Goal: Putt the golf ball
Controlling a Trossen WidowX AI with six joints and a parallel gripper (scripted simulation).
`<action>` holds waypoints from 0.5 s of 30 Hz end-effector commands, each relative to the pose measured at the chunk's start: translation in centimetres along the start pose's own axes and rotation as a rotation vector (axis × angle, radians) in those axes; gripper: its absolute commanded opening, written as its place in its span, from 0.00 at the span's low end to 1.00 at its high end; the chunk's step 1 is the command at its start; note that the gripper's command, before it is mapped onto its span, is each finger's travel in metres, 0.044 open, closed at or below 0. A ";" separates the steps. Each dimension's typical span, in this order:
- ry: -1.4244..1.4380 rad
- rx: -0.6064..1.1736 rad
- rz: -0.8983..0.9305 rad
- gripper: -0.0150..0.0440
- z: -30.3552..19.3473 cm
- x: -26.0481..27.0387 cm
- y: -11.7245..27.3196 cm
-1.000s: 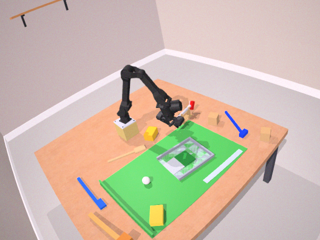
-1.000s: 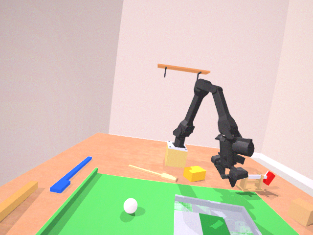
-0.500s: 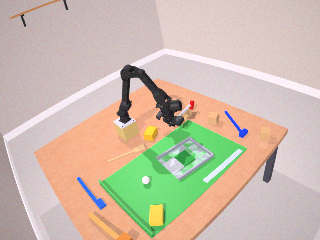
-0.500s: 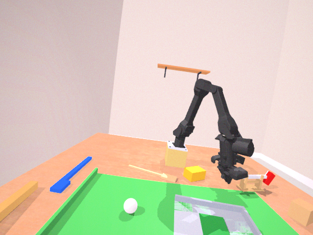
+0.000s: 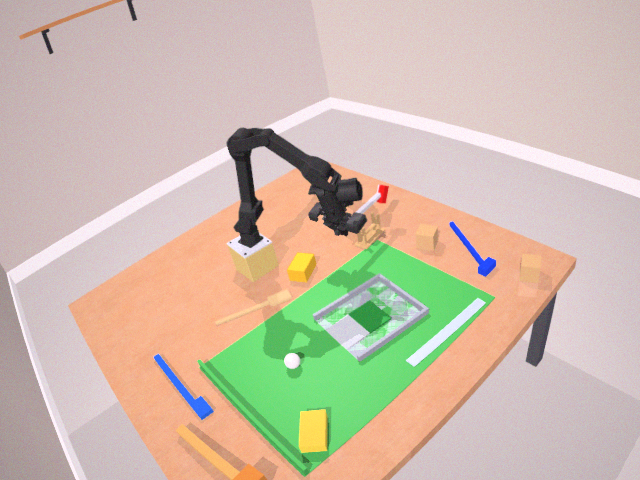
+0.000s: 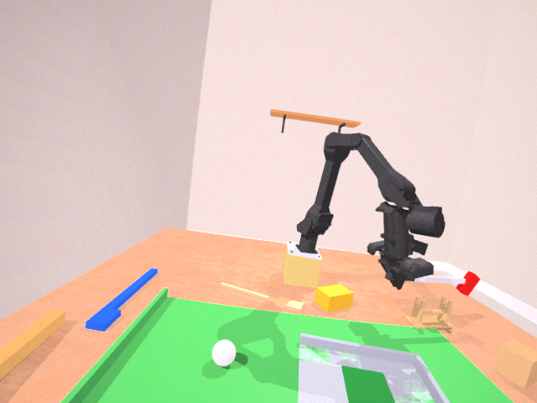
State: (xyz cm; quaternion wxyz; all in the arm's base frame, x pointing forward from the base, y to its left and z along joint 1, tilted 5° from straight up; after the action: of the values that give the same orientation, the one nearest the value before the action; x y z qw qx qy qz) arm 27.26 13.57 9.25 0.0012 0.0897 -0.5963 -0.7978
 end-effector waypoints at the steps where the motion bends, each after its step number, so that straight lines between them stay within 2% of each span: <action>1: 0.006 -0.012 -0.007 0.25 0.7 0.2 2.5; 4: -0.001 -0.001 -0.009 0.25 0.3 0.0 1.7; 15: -0.238 0.048 -0.044 0.25 -5.0 -1.8 3.1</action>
State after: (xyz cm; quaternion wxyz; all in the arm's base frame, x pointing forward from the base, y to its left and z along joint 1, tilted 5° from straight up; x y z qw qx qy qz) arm 28.78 9.54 11.12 -0.0668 0.0313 -0.6064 -0.7918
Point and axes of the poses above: the point midway between the two fingers, 35 mm back from their tips, its own y axis back along the fingers, its own x axis across the jaws, z = x × y, the point moved 3 cm from there along y, back along the fingers, and after that the axes turned 8 degrees about y, right-handed, at the moved point
